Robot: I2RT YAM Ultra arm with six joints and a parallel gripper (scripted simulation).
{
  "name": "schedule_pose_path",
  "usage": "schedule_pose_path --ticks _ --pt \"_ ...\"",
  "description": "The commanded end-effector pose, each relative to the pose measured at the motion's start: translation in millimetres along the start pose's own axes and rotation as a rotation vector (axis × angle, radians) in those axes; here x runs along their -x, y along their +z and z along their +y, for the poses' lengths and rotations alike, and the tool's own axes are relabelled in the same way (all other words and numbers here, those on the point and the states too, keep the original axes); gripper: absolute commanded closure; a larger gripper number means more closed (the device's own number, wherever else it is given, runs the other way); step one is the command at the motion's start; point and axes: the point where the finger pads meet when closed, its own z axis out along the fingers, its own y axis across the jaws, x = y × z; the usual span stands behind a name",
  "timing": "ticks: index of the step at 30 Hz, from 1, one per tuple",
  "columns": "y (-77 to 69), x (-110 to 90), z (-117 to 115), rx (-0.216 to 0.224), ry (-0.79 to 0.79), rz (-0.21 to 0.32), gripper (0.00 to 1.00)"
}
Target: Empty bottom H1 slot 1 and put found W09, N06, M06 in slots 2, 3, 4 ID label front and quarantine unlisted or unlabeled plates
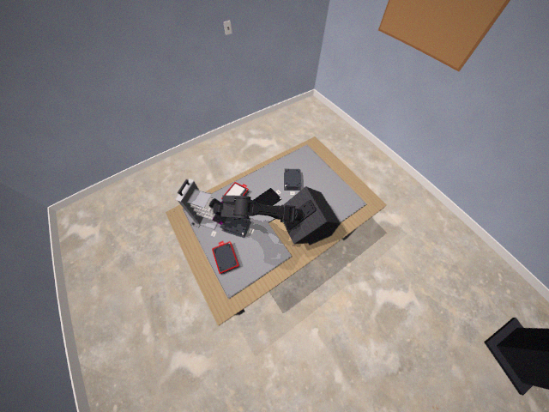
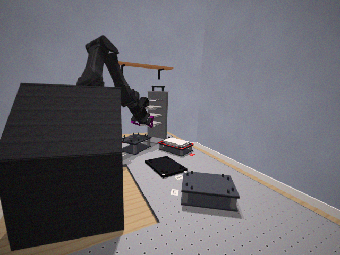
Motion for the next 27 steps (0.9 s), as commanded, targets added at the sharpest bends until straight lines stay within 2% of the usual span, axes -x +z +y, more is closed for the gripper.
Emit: schedule_pose_path --ticks 1,24,26,27 --pt "-1.8 26.3 1.9 0.003 -0.010 -0.043 0.15" --pt "-1.8 26.7 1.2 -0.001 -0.008 -0.045 0.15" --pt "-4.4 21.3 -1.0 -0.008 -0.006 -0.039 0.15" --pt "-8.9 5.5 -7.8 -0.024 -0.001 -0.009 0.15"
